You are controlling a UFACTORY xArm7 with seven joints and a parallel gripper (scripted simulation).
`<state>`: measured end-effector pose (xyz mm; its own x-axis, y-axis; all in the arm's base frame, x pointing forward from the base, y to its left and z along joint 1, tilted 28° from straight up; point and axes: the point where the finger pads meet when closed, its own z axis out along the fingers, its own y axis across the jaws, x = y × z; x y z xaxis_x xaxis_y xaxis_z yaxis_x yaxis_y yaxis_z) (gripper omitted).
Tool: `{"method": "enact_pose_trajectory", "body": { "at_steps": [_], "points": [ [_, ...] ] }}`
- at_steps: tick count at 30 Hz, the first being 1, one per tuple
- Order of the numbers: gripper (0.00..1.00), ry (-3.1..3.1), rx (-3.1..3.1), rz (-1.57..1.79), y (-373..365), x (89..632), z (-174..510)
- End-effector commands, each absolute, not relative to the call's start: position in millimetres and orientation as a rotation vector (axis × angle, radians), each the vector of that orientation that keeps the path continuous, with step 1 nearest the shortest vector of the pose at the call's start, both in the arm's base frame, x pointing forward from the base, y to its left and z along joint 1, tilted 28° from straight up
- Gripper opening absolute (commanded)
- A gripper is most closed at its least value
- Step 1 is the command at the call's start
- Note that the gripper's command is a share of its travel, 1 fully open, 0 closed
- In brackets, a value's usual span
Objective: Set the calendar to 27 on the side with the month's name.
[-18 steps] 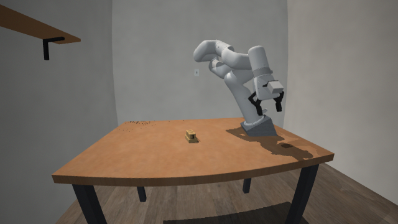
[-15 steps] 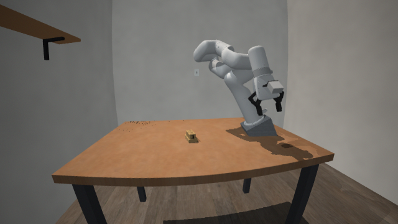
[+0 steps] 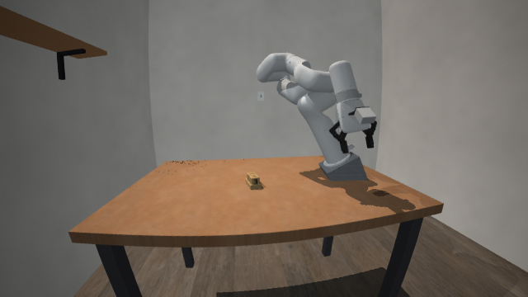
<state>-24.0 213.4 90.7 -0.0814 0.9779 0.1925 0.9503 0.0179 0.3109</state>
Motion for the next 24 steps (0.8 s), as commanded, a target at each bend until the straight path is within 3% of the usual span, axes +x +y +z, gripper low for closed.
{"method": "enact_pose_trajectory", "body": {
  "at_steps": [1,13,16,18,24],
  "points": [
    [1.0,2.183,2.083,0.561,215.0,-23.9,92.5],
    [1.0,1.752,2.471,0.585,239.0,64.0,137.1],
    [1.0,1.752,2.471,0.585,239.0,64.0,137.1],
    [1.0,1.575,2.585,0.603,236.2,101.8,153.4],
    [1.0,1.383,2.686,0.623,225.7,141.8,170.1]
  ]
}}
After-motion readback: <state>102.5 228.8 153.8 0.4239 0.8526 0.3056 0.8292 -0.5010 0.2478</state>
